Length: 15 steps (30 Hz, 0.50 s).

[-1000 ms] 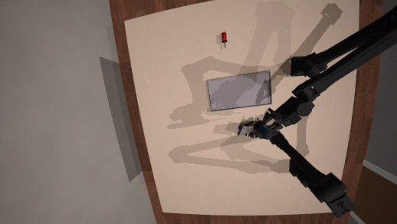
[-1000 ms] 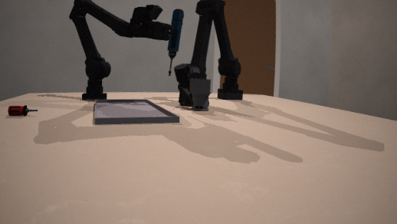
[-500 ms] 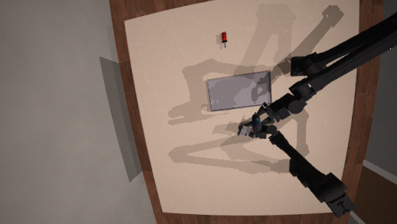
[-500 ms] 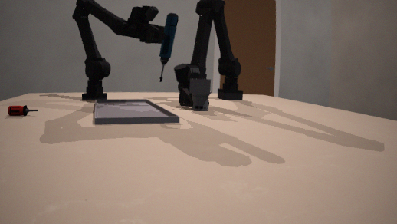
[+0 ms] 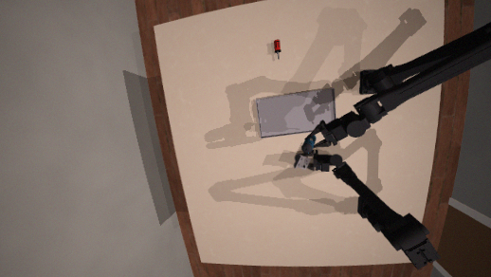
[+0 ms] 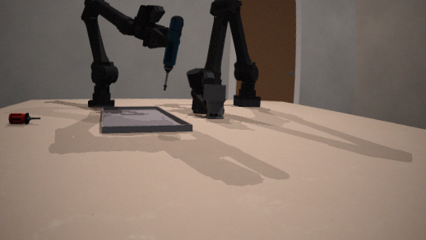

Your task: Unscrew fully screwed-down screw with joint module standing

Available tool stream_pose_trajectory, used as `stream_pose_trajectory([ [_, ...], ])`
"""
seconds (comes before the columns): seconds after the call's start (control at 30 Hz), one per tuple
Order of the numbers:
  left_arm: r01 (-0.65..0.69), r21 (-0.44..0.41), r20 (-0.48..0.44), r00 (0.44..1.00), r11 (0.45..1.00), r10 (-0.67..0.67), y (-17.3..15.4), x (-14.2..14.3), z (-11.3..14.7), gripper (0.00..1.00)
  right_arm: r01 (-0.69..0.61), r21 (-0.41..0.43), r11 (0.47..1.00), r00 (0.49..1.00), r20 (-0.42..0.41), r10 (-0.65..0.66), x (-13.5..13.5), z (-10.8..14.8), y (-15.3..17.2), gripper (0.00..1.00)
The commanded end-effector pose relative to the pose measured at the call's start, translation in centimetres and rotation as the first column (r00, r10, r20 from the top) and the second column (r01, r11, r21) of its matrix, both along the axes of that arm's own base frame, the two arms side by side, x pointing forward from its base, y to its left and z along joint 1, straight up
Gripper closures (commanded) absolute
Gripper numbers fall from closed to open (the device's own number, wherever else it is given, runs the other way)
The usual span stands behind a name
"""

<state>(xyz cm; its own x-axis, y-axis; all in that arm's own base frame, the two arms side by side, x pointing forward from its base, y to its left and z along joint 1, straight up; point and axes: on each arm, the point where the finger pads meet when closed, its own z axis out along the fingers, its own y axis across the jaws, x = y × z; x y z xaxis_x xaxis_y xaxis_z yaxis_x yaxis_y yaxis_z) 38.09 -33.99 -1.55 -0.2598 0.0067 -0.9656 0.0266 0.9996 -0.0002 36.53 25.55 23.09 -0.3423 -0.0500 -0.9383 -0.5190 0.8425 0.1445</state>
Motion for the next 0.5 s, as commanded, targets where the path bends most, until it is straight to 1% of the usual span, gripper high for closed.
stream_pose_trajectory([
  [0.0, 0.014, 0.012, -0.001, 1.0, 1.0, -0.014, -0.2, -0.7, -0.9, 0.41, 0.057, 0.067, 0.996, 0.998, 0.025, -0.059, 3.4, 4.9, -0.3, 0.58],
  [0.13, 0.014, 0.012, -0.001, 1.0, 1.0, -0.014, -0.2, -0.7, -0.9, 0.41, 0.103, 0.06, 0.993, 0.995, -0.022, -0.101, 4.5, 4.3, -1.7, 0.58],
  [0.2, 0.014, 0.012, -0.001, 1.0, 1.0, -0.014, -0.2, -0.7, -0.9, 0.41, 0.103, 0.06, 0.993, 0.995, -0.022, -0.101, 4.5, 4.3, -1.7, 0.58],
  [0.23, 0.014, 0.012, -0.001, 1.0, 1.0, -0.014, -0.2, -0.7, -0.9, 0.41, 0.09, 0.076, 0.993, 0.996, 0.0, -0.09, 4.2, 5.1, -1.2, 0.58],
  [0.3, 0.014, 0.012, -0.001, 1.0, 1.0, -0.014, -0.2, -0.7, -0.9, 0.41, 0.09, 0.076, 0.993, 0.996, 0.0, -0.09, 4.2, 5.1, -1.2, 0.58],
  [0.33, 0.014, 0.012, -0.001, 1.0, 1.0, -0.014, -0.2, -0.7, -0.9, 0.41, 0.116, 0.068, 0.991, 0.993, -0.02, -0.114, 4.5, 4.8, -2.3, 0.58],
  [0.47, 0.014, 0.012, -0.001, 1.0, 1.0, -0.014, -0.2, -0.7, -0.9, 0.41, 0.165, 0.054, 0.985, 0.984, -0.079, -0.161, 5.5, 3.5, -3.8, 0.58],
])
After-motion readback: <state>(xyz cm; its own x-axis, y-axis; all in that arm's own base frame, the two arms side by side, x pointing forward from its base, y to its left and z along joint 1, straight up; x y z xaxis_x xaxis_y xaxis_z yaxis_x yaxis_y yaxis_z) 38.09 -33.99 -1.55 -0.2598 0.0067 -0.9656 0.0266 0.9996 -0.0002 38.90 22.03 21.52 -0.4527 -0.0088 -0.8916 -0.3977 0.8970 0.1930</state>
